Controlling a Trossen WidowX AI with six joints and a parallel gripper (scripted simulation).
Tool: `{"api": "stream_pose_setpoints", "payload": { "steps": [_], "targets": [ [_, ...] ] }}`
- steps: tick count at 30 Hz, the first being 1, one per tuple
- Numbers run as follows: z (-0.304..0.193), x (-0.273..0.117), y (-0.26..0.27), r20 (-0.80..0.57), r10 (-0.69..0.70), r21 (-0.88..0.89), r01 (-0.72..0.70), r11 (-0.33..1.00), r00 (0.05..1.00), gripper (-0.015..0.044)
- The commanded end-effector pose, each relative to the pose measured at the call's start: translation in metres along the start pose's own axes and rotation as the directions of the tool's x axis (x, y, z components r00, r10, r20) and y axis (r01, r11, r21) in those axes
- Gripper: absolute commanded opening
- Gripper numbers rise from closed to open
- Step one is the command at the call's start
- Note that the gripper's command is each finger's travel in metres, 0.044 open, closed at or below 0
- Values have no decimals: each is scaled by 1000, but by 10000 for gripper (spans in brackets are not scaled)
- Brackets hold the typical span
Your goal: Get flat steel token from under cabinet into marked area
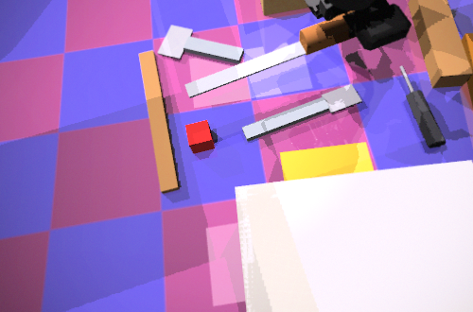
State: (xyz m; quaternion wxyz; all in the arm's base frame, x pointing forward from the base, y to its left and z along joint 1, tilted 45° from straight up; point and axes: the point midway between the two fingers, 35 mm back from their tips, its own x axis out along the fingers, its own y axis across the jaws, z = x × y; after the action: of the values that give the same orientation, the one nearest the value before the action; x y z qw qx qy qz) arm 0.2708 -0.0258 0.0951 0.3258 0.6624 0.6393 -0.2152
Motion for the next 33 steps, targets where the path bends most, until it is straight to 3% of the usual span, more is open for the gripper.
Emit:
{"api": "stream_pose_setpoints", "payload": {
  "steps": [1,22,33],
  "targets": [
    [1,-11,1,21,8,-12,-7,1000,1000,0],
    [29,-14,-28,22,6,-11,-6,1000,1000,0],
    [19,-14,-28,22,6,-33,-5,999,1000,0]
  ]
}}
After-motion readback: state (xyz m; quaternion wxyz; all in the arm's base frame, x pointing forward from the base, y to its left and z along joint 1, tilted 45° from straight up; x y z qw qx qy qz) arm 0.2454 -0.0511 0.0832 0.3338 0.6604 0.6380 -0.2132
